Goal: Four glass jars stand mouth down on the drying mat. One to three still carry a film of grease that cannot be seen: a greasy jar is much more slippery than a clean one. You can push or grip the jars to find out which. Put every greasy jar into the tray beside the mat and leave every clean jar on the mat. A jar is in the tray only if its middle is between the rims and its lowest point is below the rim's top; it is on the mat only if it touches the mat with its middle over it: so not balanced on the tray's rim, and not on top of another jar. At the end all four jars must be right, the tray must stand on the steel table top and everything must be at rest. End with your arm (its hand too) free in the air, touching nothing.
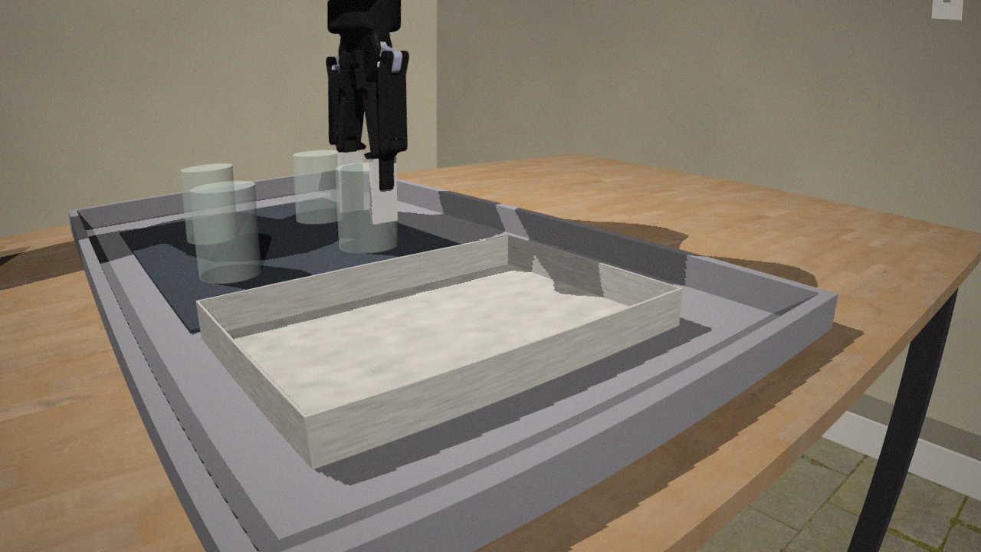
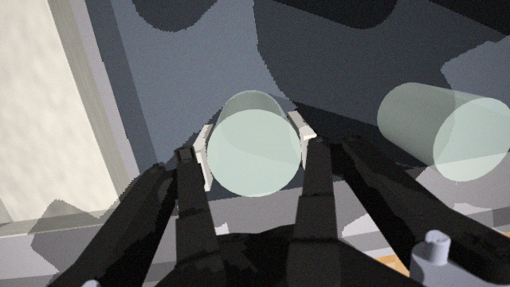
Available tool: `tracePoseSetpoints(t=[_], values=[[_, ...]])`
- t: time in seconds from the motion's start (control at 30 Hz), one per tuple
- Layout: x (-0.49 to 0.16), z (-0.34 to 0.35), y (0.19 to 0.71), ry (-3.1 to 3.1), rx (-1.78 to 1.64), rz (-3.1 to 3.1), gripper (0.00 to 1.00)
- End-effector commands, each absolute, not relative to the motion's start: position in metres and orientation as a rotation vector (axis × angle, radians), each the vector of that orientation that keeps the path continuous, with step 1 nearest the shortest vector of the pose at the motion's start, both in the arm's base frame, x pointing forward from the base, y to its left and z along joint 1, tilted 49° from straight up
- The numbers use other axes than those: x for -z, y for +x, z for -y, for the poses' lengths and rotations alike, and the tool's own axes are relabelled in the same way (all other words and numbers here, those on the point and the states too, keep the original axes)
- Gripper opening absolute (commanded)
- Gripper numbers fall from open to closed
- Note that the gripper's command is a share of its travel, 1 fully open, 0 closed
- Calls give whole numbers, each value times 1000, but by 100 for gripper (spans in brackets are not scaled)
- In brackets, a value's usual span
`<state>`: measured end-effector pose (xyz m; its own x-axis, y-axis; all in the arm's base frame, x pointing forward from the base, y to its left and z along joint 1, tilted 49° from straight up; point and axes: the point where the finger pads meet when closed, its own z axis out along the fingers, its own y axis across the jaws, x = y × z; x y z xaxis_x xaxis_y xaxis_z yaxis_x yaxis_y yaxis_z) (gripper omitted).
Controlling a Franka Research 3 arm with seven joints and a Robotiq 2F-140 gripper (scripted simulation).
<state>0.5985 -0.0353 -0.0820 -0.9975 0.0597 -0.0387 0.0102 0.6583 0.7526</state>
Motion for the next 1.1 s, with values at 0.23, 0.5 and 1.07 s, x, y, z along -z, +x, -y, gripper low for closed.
tracePoseSetpoints(t=[0.23, 0.5, 1.07], values=[[83, 34, 598, 57, -1274, -2804, 42], [83, 34, 598, 57, -1274, -2804, 39], [83, 34, 598, 57, -1274, -2804, 36]])
